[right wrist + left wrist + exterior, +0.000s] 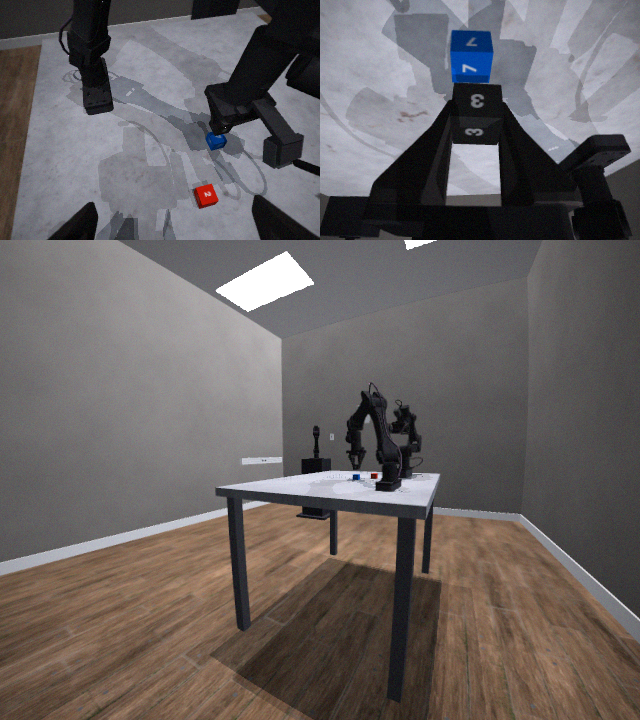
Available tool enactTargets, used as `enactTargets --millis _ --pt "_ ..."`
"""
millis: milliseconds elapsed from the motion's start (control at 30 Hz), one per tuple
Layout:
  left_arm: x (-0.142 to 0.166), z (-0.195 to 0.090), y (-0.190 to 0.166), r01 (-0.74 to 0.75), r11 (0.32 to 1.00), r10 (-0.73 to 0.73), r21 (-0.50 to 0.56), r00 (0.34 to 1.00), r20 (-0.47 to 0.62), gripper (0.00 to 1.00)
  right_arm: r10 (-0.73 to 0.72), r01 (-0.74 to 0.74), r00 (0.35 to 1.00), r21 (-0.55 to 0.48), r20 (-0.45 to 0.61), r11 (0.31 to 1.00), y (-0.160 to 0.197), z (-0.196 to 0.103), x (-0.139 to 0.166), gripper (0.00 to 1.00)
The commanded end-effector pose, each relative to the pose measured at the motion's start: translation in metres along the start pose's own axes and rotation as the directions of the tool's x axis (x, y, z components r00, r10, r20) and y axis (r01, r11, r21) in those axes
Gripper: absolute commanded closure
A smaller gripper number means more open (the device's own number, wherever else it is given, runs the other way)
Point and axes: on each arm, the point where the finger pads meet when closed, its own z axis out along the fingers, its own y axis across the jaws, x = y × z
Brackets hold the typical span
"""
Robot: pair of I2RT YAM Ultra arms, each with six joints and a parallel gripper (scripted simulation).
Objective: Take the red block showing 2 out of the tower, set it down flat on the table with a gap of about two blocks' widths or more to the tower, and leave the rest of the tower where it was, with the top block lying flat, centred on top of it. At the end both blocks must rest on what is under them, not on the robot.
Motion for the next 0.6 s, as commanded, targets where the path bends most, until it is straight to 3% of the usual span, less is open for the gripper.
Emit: enactTargets --millis 0,567 --pt "-0.012 -0.002 0.005 -0.005 1.000 0.006 -0.026 1.000 0.029 0.73 0.016 -0.016 0.999 0.003 0.030 1.000 -0.004 -0.011 -0.006 0.00" --pt "-0.011 0.011 0.004 -0.007 1.000 0.008 -0.029 0.999 0.032 0.73 0.016 -0.016 0.999 0.003 0.030 1.000 -0.003 -0.011 -0.006 0.00"
